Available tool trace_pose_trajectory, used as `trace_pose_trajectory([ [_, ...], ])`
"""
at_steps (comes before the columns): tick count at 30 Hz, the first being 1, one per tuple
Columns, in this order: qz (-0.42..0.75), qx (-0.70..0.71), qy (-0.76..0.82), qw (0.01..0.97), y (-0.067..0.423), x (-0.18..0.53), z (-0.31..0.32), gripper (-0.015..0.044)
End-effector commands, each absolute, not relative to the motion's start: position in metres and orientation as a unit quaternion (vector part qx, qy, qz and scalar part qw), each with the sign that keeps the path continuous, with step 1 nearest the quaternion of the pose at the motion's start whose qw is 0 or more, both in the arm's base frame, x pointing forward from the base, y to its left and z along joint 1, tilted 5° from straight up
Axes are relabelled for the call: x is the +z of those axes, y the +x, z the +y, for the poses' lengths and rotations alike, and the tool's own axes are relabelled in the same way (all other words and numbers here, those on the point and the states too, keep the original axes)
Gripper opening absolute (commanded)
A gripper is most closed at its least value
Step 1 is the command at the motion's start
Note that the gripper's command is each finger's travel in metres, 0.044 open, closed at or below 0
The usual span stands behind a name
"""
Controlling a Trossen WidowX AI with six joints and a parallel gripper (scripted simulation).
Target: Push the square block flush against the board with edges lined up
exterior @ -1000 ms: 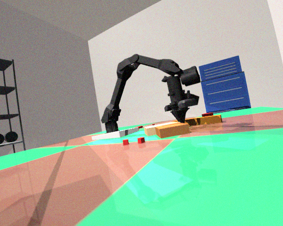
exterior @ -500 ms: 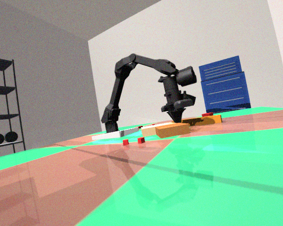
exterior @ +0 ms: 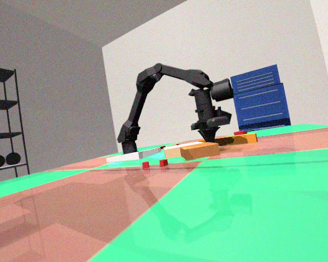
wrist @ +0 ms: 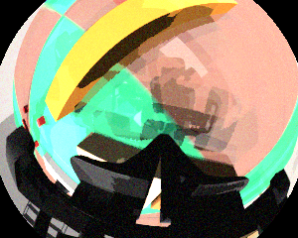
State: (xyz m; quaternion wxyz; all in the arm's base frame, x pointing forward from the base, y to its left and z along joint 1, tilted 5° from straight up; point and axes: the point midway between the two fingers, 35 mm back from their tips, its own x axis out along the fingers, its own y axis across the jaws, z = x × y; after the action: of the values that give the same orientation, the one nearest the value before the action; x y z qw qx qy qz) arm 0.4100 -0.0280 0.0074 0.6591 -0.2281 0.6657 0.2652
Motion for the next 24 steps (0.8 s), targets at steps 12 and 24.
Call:
trace_pose_trajectory([
  [12,0.666,0.264,-0.227,0.66,0.428,0.007,-0.011,0.0],
  [24,0.666,0.264,-0.227,0.66,0.432,0.062,-0.012,0.0],
])
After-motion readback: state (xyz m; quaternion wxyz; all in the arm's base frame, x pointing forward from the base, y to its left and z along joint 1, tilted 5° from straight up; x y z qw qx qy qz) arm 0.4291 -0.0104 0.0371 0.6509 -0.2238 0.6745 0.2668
